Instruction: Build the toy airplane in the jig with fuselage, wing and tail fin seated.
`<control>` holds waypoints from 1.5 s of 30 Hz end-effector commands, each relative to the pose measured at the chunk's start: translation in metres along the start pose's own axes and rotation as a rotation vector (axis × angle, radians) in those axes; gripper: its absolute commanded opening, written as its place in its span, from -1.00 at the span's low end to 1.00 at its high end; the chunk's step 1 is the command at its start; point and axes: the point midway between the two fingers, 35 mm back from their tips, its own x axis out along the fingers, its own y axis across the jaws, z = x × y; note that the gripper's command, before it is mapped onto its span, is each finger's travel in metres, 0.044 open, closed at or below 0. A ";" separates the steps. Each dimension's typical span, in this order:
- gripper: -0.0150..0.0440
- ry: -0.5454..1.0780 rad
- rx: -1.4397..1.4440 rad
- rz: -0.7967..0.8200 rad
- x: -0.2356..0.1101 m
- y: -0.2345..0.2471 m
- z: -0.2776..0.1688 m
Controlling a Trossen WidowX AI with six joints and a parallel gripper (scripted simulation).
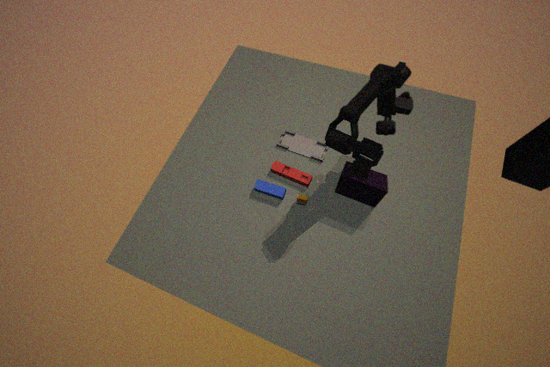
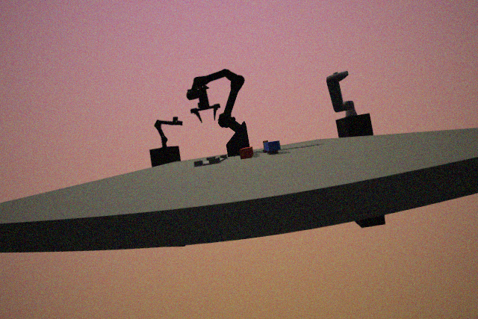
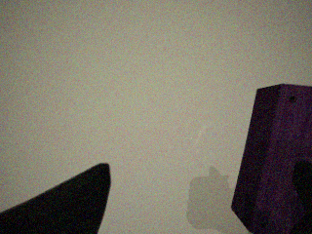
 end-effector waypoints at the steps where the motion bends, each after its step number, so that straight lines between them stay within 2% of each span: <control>1: 0.95 0.000 0.000 0.000 0.000 0.000 0.000; 8: 1.00 0.161 -0.243 -0.051 0.023 0.026 0.000; 13: 1.00 0.283 -0.492 -0.087 0.047 0.052 -0.018; 25: 1.00 0.458 -1.218 -0.106 0.081 0.081 -0.122; 33: 1.00 0.487 -1.665 -0.057 0.078 0.062 -0.202; 39: 1.00 0.485 -2.014 0.013 0.064 0.021 -0.264; 45: 1.00 0.372 -2.313 0.137 0.045 -0.035 -0.313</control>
